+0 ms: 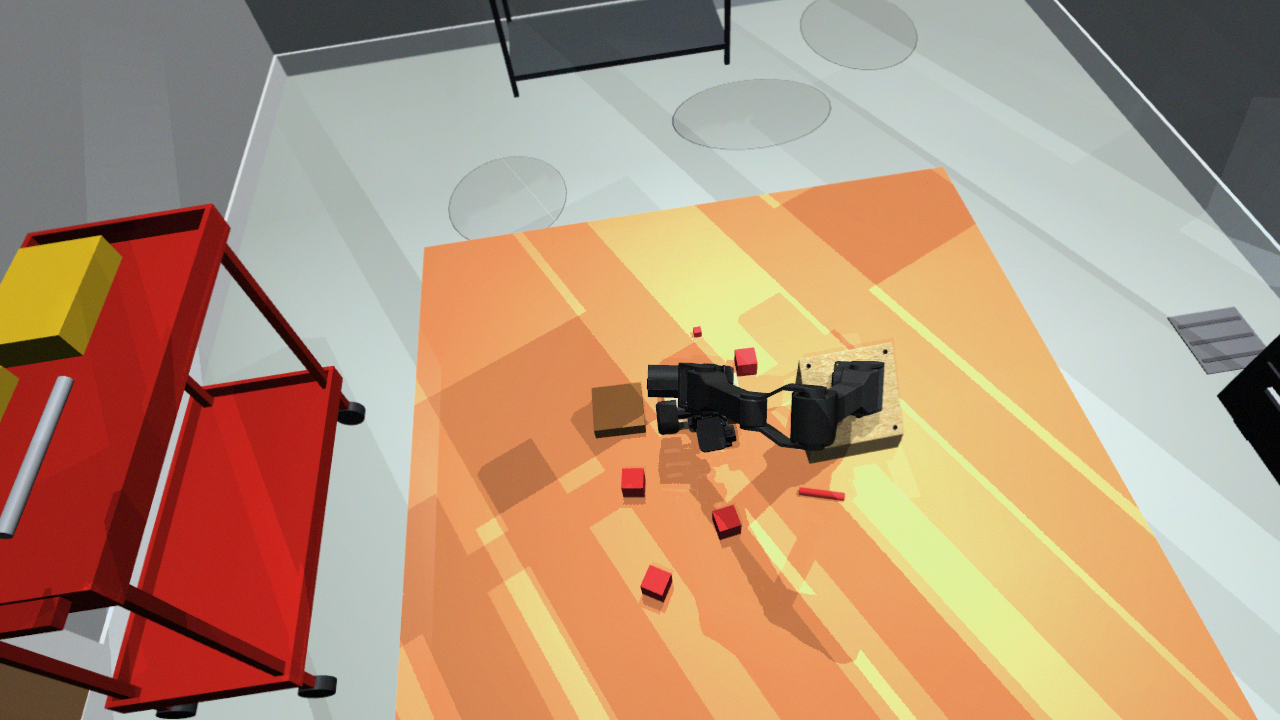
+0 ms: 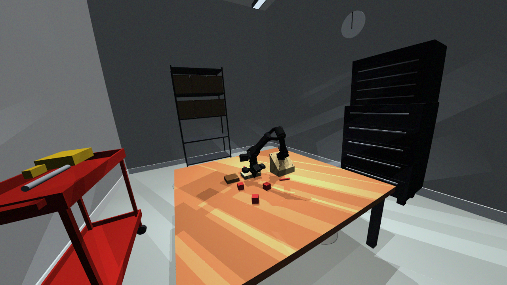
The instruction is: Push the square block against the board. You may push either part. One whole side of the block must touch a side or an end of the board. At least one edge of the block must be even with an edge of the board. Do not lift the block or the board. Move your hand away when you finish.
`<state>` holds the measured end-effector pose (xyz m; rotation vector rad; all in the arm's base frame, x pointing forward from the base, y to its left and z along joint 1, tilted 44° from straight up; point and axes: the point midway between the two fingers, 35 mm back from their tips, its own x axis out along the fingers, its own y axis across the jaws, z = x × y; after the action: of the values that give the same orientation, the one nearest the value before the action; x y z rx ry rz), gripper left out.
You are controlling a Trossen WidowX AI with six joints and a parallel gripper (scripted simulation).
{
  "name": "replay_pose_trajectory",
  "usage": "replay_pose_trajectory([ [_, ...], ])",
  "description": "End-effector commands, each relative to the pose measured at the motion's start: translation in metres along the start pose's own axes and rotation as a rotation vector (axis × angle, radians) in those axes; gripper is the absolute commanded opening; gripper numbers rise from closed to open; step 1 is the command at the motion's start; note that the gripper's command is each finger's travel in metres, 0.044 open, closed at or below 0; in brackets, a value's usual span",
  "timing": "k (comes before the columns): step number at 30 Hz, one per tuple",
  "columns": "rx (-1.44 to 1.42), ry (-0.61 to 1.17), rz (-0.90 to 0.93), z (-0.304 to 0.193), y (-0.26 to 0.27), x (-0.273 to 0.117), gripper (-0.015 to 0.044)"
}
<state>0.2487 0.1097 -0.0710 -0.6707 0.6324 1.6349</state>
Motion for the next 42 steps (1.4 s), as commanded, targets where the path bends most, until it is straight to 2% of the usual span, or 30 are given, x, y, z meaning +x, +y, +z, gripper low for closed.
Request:
replay_pose_trajectory([
  [1, -0.003, 0.0, -0.003, -0.007, -0.001, 0.0, 0.0],
  [11, -0.003, 0.001, -0.003, -0.017, -0.001, 0.0, 0.0],
  [42, -0.002, -0.002, -0.003, 0.032, 0.0, 0.001, 0.0],
])
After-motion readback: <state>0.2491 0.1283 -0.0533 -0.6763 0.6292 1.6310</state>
